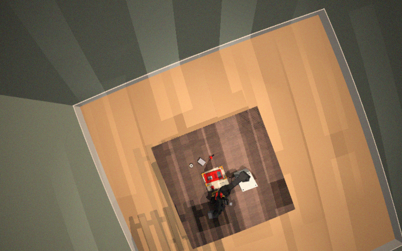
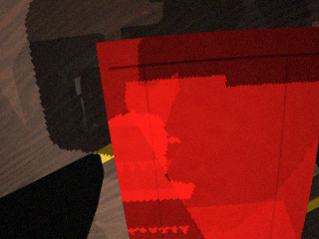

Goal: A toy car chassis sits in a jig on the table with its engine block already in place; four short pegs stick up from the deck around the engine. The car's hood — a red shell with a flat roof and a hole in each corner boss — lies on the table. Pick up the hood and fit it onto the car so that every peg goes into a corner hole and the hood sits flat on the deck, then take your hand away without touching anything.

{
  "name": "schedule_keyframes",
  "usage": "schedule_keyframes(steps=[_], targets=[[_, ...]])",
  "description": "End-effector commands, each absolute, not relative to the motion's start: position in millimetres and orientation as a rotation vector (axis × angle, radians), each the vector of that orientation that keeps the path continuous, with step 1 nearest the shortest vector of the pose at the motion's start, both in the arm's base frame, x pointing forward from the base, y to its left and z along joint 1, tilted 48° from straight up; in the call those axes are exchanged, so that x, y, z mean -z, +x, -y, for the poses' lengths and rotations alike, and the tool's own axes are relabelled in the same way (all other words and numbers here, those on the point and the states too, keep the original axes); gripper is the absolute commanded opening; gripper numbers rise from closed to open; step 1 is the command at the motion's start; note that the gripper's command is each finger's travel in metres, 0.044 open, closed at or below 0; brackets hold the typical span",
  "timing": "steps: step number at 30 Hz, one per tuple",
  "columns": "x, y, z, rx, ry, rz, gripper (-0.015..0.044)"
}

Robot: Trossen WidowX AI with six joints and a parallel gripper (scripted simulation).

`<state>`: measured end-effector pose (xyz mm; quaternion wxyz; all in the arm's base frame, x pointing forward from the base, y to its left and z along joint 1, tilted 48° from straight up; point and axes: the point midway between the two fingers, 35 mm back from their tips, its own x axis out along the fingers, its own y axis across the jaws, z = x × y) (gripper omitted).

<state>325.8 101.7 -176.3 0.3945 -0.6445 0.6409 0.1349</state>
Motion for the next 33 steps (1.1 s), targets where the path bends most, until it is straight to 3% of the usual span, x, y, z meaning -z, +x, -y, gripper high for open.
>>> schedule_keyframes(steps=[1,2,6,15,25,33], targets=[[177.6,326.4,-99.8,-0.344,-1.642,-1.624,0.0440],[177.9,326.5,-99.4,-0.344,-1.642,-1.624,0.0440],[176.9,325.9,-100.9,-0.342,-1.635,-1.626,0.0335],[176.9,325.9,-100.9,-0.342,-1.635,-1.626,0.0275],[164.6,322.9,-114.6,-0.345,-1.634,-1.627,0.0012],[140.9,317.8,-140.3,-0.347,-1.632,-1.626,0.0000]])
